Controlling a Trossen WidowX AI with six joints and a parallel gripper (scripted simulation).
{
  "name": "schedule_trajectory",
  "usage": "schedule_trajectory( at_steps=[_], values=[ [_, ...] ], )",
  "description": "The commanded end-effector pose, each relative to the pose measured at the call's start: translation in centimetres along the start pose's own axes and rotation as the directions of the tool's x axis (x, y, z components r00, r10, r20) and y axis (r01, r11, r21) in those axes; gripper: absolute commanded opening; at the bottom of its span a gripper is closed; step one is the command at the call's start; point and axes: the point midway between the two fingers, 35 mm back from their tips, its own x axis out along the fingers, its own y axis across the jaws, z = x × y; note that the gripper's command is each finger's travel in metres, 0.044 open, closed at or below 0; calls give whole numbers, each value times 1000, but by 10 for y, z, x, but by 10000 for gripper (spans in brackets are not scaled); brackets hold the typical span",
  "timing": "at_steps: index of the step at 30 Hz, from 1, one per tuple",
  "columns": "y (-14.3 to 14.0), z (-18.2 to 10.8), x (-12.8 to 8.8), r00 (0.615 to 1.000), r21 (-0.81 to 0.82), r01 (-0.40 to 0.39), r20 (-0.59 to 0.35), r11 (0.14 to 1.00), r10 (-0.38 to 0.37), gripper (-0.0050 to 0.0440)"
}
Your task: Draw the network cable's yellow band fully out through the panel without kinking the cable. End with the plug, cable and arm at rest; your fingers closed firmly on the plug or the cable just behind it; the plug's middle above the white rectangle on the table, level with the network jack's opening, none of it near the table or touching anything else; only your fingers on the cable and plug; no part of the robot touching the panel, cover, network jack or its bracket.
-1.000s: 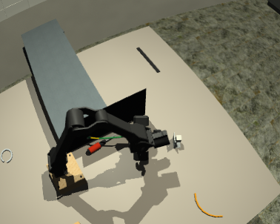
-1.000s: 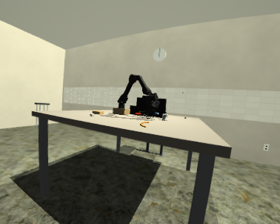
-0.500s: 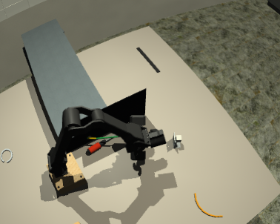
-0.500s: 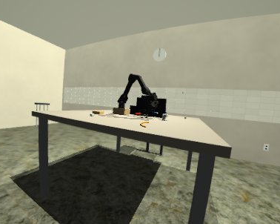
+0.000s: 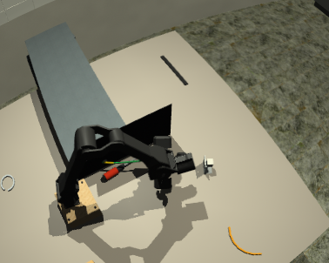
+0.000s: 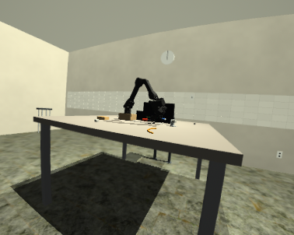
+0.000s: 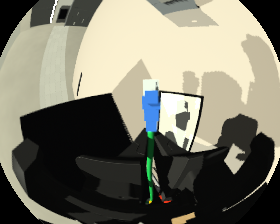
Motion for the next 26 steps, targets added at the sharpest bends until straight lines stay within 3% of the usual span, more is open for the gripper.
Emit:
schedule_trajectory(
  at_steps=[1, 26],
  values=[
    [3, 6, -1, 1000, -10, -5, 11, 1000, 5, -50],
    [6, 6, -4, 1000, -17, -7, 19, 1000, 7, -50]
  ],
)
